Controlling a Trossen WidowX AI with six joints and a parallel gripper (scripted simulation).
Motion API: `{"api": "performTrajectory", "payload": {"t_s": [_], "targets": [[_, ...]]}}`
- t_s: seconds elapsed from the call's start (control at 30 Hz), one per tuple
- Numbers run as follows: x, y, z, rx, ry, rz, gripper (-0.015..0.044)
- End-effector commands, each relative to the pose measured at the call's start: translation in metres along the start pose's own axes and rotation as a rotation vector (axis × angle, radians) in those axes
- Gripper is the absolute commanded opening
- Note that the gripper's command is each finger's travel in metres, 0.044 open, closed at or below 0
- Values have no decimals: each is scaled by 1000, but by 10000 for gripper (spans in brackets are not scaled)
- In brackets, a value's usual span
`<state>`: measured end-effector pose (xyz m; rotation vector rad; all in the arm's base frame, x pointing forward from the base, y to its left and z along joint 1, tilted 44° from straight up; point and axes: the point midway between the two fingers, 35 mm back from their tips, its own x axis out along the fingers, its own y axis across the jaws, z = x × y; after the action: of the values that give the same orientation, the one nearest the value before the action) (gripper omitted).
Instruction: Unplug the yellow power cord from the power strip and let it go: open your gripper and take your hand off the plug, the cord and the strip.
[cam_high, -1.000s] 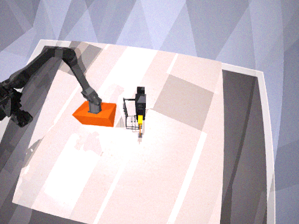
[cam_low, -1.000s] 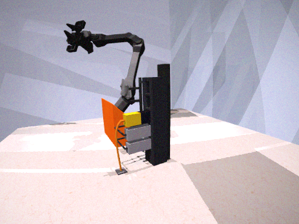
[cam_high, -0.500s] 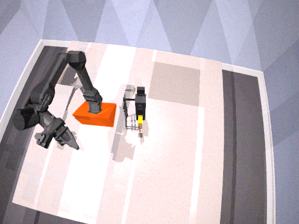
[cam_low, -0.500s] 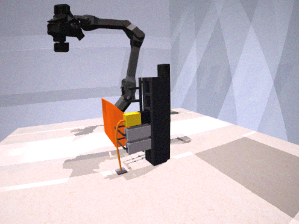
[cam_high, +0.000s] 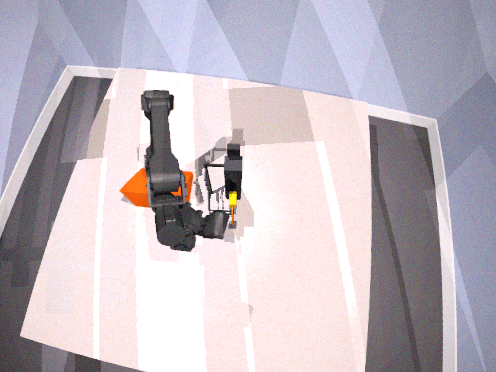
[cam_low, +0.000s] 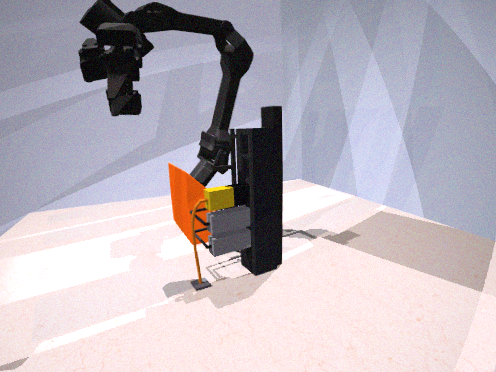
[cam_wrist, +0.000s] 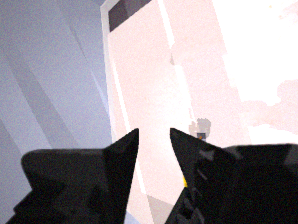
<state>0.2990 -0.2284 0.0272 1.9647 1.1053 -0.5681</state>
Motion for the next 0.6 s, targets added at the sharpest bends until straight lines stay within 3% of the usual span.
{"api": "performTrajectory", "payload": {"t_s": [0.0, 0.27, 0.57], "targets": [[46, -15, -38, -42, 73, -209, 160], [109, -59, -124, -209, 192, -647, 160], [113, -62, -133, -228, 203, -682, 160]]}}
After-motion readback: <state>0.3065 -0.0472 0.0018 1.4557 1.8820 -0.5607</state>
